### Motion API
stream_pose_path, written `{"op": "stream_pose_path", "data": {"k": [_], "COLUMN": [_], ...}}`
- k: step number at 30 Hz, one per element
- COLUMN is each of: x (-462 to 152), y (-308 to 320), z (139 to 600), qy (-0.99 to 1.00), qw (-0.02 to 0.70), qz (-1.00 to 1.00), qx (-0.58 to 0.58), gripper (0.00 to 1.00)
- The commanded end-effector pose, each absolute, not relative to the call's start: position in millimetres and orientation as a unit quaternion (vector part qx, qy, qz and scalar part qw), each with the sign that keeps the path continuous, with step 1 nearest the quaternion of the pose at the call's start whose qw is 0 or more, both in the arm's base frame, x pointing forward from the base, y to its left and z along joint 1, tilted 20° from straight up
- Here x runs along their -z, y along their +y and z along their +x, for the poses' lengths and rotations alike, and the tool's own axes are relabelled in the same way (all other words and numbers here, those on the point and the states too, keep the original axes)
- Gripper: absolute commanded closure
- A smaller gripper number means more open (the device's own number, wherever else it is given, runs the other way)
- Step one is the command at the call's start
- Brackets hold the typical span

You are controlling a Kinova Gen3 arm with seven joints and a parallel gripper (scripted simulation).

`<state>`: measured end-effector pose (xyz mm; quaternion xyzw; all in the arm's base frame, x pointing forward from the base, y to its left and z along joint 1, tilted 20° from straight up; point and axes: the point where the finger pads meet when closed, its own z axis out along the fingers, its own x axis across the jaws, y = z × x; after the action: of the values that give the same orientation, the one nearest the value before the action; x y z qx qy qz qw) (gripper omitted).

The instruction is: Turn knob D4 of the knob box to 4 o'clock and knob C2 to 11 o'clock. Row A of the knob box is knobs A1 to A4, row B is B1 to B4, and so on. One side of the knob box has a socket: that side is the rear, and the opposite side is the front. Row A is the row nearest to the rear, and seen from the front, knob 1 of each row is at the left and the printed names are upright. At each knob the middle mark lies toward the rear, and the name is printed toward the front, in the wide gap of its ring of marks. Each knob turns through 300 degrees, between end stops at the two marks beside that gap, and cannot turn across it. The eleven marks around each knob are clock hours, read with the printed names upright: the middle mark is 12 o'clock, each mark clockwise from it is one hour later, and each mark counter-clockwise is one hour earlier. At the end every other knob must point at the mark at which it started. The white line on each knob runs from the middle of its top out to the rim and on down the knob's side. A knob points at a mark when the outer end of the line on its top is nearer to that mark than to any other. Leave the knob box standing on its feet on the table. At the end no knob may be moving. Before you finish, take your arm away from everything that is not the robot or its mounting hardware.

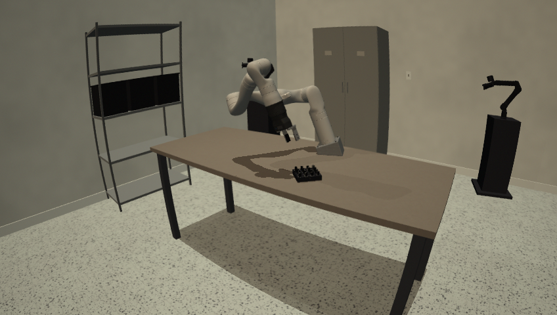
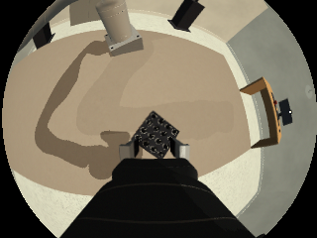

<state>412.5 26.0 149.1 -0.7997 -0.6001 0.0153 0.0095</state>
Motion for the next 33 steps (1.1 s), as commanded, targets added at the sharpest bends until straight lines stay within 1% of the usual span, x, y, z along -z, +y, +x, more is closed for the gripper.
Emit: {"op": "stream_pose_path", "data": {"k": [1,33], "x": [-149,-126], "y": [27,45], "z": [412,402], "qy": [-0.601,-0.507], "qw": [0.009,0.008], "qz": [-0.799,-0.862], "qx": [-0.015,-0.029], "gripper": [0.00,0.00]}}
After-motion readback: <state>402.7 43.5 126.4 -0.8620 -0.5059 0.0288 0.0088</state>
